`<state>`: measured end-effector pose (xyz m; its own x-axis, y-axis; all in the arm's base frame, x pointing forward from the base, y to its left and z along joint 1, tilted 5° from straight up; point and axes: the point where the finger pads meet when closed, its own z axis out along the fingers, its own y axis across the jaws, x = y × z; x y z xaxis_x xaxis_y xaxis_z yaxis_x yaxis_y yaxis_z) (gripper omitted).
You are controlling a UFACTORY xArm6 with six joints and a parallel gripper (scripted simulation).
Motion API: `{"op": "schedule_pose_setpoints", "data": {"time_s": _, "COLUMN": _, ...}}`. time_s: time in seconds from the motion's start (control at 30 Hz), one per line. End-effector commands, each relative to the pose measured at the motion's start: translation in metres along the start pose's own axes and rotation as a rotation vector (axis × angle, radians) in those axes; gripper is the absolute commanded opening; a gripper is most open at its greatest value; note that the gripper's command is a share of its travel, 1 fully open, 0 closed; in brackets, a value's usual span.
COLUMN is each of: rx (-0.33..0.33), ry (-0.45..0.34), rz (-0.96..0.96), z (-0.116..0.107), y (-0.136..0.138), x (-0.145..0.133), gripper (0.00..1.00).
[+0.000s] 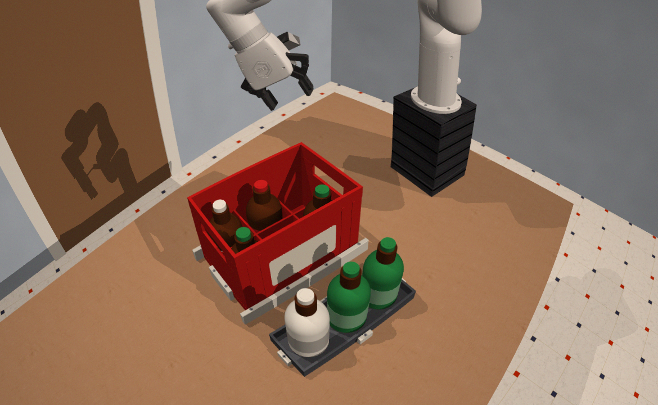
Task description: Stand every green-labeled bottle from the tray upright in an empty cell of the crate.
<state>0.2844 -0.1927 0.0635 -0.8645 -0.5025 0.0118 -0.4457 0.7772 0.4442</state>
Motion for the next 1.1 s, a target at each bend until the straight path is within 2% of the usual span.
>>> {"op": "schedule_pose_setpoints", "data": {"time_s": 0.0, "rx": 0.142, "ry": -0.004, "rz": -0.032, "z": 0.001, "y": -0.007, "x": -0.046, "gripper": 1.00}}
{"op": "schedule_pose_setpoints", "data": {"time_s": 0.07, "rx": 0.142, "ry": -0.004, "rz": -0.032, "z": 0.001, "y": -0.007, "x": -0.046, "gripper": 1.00}}
{"op": "schedule_pose_setpoints", "data": {"time_s": 0.1, "rx": 0.204, "ry": -0.010, "rz": -0.048, "z": 0.001, "y": -0.008, "x": -0.067, "gripper": 1.00}}
{"op": "schedule_pose_setpoints", "data": {"time_s": 0.17, "rx": 0.204, "ry": -0.010, "rz": -0.048, "z": 0.001, "y": -0.008, "x": -0.067, "gripper": 1.00}}
{"op": "schedule_pose_setpoints", "data": {"time_s": 0.2, "rx": 0.260, "ry": -0.016, "rz": -0.063, "z": 0.000, "y": -0.010, "x": -0.086, "gripper": 1.00}}
{"op": "schedule_pose_setpoints", "data": {"time_s": 0.3, "rx": 0.260, "ry": -0.016, "rz": -0.063, "z": 0.000, "y": -0.010, "x": -0.086, "gripper": 1.00}}
{"op": "schedule_pose_setpoints", "data": {"time_s": 0.37, "rx": 0.356, "ry": -0.025, "rz": -0.089, "z": 0.000, "y": -0.012, "x": -0.119, "gripper": 1.00}}
{"op": "schedule_pose_setpoints", "data": {"time_s": 0.43, "rx": 0.356, "ry": -0.025, "rz": -0.089, "z": 0.000, "y": -0.012, "x": -0.119, "gripper": 1.00}}
{"op": "schedule_pose_setpoints", "data": {"time_s": 0.5, "rx": 0.433, "ry": -0.028, "rz": -0.108, "z": 0.000, "y": -0.015, "x": -0.144, "gripper": 1.00}}
{"op": "schedule_pose_setpoints", "data": {"time_s": 0.53, "rx": 0.433, "ry": -0.028, "rz": -0.108, "z": 0.000, "y": -0.015, "x": -0.144, "gripper": 1.00}}
{"op": "schedule_pose_setpoints", "data": {"time_s": 0.63, "rx": 0.497, "ry": -0.037, "rz": -0.127, "z": 0.000, "y": -0.016, "x": -0.167, "gripper": 1.00}}
{"op": "schedule_pose_setpoints", "data": {"time_s": 1.03, "rx": 0.514, "ry": -0.041, "rz": -0.133, "z": 0.000, "y": -0.016, "x": -0.174, "gripper": 1.00}}
{"op": "schedule_pose_setpoints", "data": {"time_s": 1.07, "rx": 0.514, "ry": -0.041, "rz": -0.133, "z": 0.000, "y": -0.016, "x": -0.174, "gripper": 0.00}}
